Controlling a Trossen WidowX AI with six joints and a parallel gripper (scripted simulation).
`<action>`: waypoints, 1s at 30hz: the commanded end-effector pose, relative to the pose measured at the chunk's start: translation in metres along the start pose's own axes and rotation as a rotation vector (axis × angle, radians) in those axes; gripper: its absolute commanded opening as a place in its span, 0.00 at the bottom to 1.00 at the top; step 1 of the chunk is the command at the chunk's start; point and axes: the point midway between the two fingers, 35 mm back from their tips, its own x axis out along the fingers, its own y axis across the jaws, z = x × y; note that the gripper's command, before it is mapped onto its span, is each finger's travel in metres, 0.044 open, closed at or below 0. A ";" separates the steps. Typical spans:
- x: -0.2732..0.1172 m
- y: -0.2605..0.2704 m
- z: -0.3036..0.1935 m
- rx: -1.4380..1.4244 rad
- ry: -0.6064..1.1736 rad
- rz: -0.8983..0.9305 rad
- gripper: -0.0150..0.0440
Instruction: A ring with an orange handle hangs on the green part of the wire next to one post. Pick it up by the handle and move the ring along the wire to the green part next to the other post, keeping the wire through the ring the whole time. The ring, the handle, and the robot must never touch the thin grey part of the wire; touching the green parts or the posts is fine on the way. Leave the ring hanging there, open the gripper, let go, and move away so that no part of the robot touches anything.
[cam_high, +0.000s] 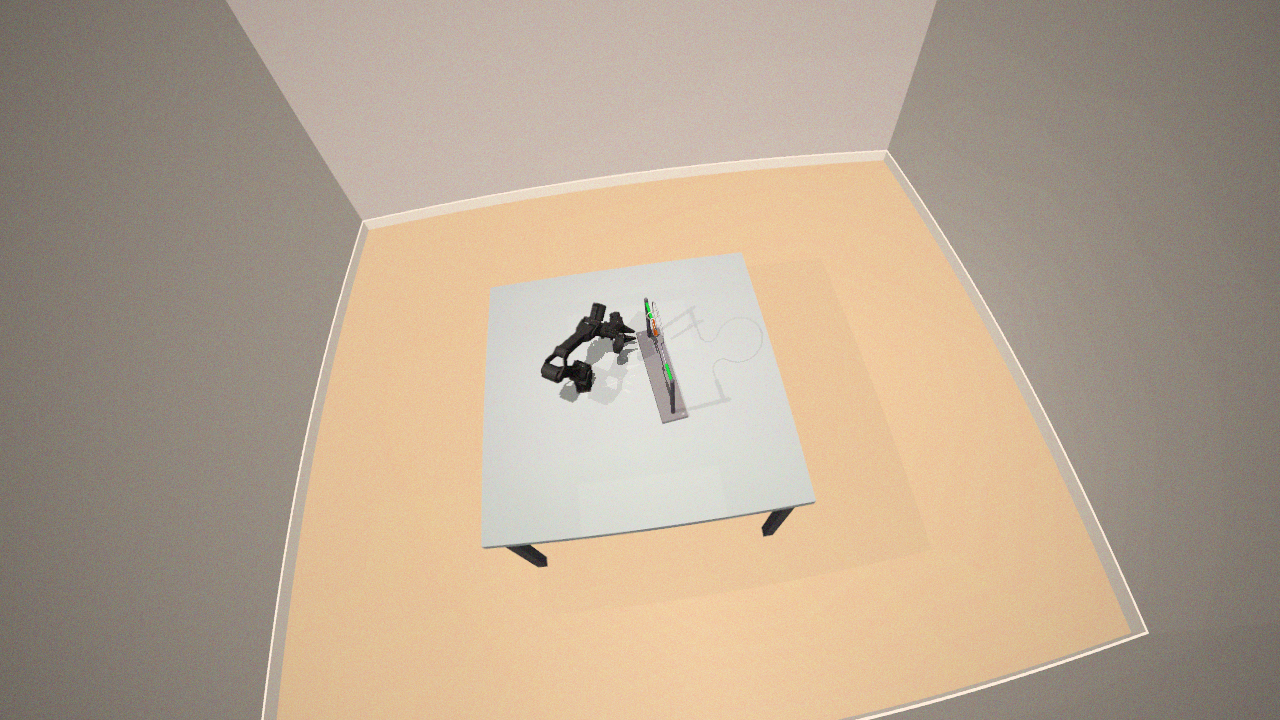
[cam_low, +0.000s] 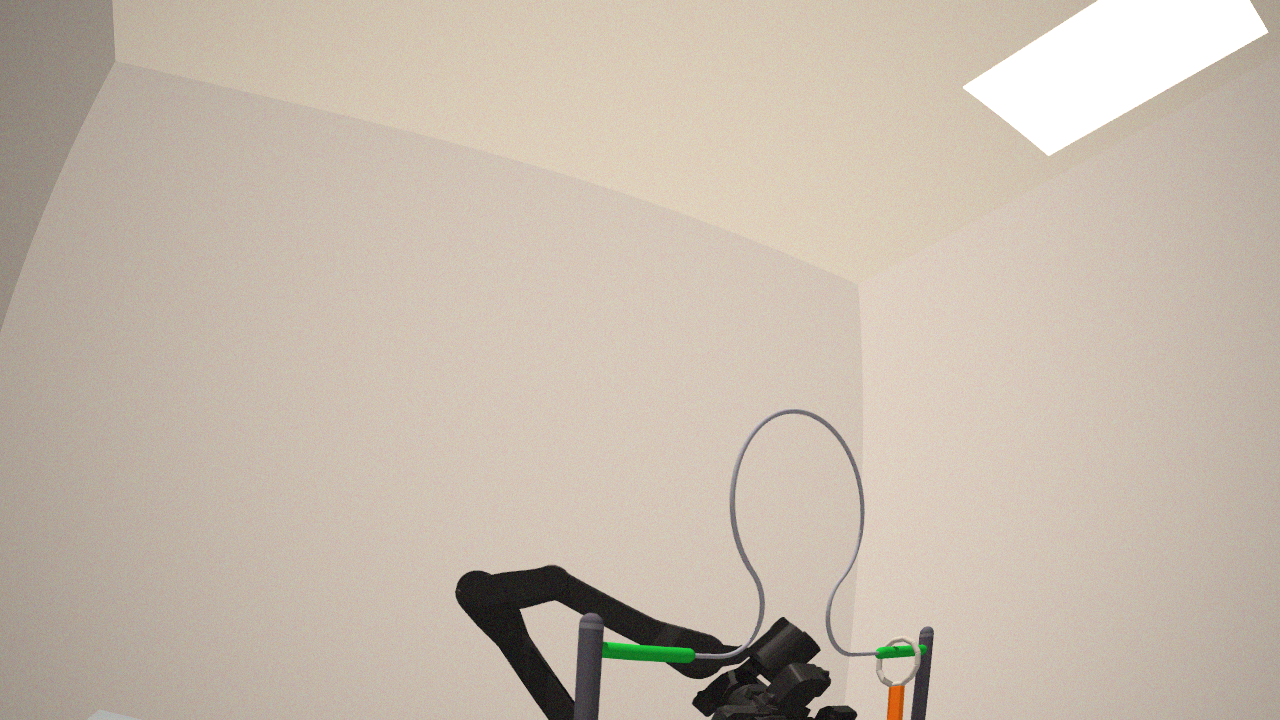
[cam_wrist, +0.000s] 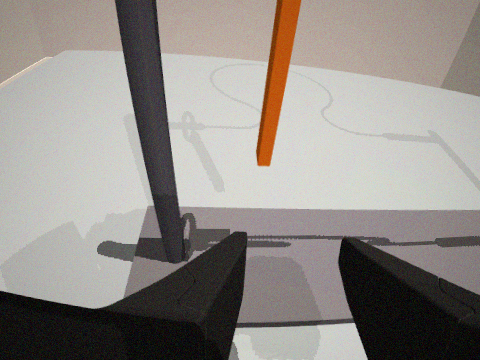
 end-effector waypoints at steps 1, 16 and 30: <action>-0.001 0.000 0.003 0.010 -0.007 -0.002 0.53; -0.001 0.000 0.003 0.010 -0.007 -0.002 0.53; -0.047 -0.002 0.002 -0.002 -0.009 0.003 1.00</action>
